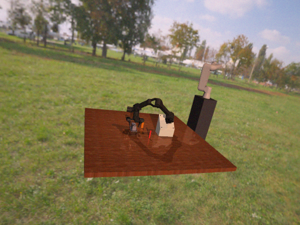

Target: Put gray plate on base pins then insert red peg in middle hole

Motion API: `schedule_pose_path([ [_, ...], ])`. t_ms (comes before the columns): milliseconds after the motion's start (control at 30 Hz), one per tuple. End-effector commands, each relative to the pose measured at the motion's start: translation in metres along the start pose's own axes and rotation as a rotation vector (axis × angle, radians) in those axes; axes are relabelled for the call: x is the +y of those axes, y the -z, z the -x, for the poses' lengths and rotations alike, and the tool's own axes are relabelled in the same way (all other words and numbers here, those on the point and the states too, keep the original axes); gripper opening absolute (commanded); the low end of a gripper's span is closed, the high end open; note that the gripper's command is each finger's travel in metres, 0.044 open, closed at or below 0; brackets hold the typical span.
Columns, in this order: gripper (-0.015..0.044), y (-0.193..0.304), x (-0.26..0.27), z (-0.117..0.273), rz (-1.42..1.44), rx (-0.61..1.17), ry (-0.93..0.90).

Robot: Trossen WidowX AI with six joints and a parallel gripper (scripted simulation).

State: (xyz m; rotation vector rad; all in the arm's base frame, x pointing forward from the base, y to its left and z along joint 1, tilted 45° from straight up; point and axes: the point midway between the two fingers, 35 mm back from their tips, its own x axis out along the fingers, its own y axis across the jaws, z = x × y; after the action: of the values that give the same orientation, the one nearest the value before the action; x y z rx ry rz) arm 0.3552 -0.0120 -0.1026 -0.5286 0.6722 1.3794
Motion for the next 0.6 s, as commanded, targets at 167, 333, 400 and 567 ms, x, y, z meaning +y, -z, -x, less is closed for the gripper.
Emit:
schedule_pose_path([
  [167,0.0440,0.001,-0.001,0.113,0.002,0.007,0.022],
  [333,0.0440,0.005,0.000,0.114,0.002,0.007,0.022],
  [400,0.0440,0.004,0.000,0.114,-0.013,0.007,0.022],
  [567,0.0440,-0.031,0.012,0.118,-0.385,0.007,0.023],
])
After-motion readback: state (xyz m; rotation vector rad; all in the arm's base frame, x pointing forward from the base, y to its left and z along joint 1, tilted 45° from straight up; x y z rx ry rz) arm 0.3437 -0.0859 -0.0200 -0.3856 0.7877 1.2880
